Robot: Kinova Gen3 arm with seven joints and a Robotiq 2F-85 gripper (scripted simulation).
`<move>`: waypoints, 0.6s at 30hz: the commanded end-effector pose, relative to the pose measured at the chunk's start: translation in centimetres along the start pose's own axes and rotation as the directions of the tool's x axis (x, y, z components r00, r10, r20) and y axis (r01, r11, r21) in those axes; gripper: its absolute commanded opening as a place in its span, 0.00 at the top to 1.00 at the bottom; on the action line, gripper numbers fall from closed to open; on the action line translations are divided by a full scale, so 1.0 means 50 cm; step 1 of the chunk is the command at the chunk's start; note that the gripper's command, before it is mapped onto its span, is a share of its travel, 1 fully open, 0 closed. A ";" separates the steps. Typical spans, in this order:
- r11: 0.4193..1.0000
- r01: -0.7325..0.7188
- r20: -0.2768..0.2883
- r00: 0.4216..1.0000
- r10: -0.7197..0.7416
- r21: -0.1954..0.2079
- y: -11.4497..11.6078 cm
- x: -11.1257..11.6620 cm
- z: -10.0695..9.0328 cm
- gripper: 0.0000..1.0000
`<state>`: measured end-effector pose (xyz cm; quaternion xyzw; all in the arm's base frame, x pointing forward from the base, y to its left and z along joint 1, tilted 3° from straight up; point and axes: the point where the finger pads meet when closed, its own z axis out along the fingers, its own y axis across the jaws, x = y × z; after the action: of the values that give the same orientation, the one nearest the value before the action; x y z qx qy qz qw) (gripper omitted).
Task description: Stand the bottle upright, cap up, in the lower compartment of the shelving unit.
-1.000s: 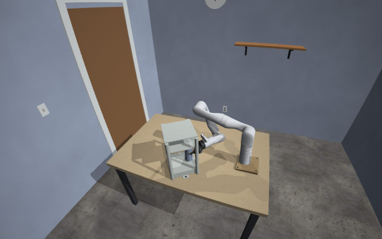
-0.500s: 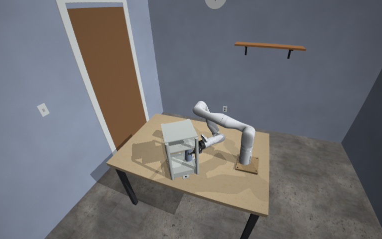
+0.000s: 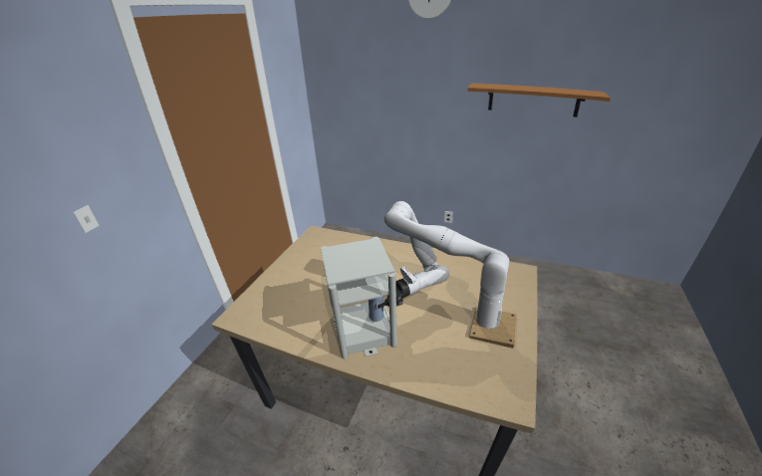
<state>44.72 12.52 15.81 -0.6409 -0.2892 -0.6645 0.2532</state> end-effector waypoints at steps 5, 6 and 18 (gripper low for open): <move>1.000 0.000 0.006 1.000 0.000 -0.001 0.007 -0.002 0.000 1.00; 1.000 0.000 0.006 1.000 0.000 -0.001 0.007 -0.002 0.000 1.00; 1.000 0.000 0.006 1.000 0.000 -0.001 0.007 -0.008 -0.001 1.00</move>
<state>44.89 12.31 15.74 -0.6410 -0.2902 -0.6646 0.2514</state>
